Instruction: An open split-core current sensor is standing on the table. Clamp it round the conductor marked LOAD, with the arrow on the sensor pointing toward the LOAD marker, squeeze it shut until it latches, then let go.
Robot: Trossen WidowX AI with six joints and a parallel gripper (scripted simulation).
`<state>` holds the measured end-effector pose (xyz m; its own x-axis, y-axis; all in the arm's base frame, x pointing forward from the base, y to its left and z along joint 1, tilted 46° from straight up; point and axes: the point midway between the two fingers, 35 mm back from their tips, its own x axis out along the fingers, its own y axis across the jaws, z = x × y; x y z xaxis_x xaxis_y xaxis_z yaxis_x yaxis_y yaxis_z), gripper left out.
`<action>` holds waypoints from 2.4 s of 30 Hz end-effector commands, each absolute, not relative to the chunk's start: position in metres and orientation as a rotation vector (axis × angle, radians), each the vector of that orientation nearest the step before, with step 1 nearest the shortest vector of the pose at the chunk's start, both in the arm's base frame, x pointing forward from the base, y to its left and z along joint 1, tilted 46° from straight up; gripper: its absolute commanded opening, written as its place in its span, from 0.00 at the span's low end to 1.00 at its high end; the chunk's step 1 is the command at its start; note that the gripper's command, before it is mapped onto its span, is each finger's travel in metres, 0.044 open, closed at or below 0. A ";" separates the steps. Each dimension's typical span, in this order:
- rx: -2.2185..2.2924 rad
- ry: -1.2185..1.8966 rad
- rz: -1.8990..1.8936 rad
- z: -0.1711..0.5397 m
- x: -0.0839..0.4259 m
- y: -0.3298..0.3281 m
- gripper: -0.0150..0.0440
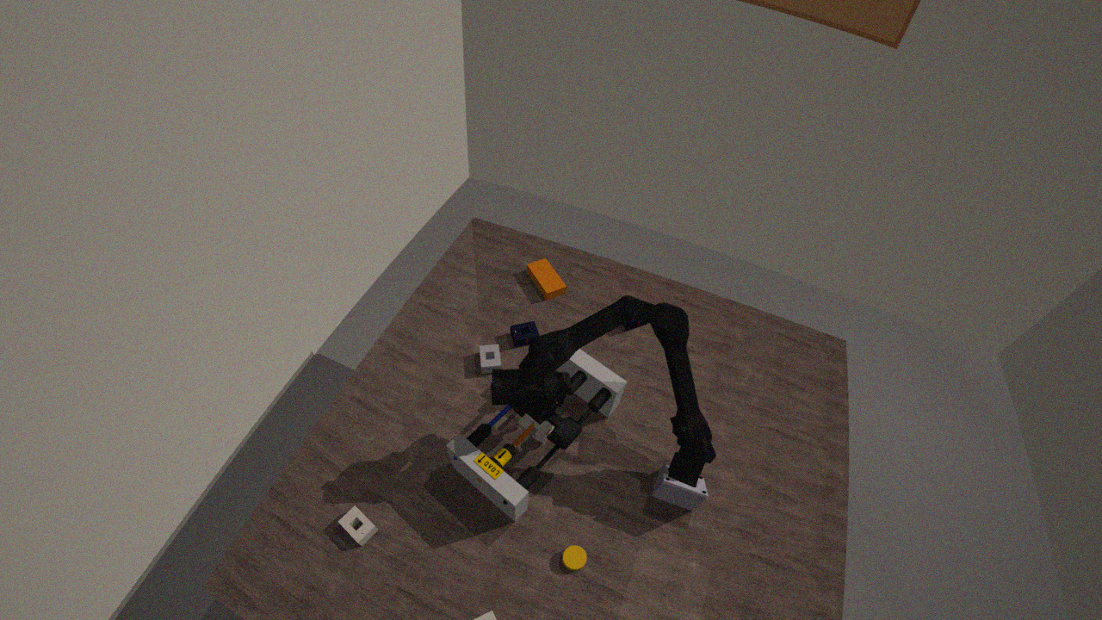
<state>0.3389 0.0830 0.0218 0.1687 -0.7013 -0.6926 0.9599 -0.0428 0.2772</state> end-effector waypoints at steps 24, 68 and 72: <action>0.835 0.306 -1.213 0.032 0.337 0.094 0.25; 0.837 0.311 -1.226 0.029 0.337 0.093 0.25; 0.837 0.311 -1.226 0.029 0.337 0.093 0.25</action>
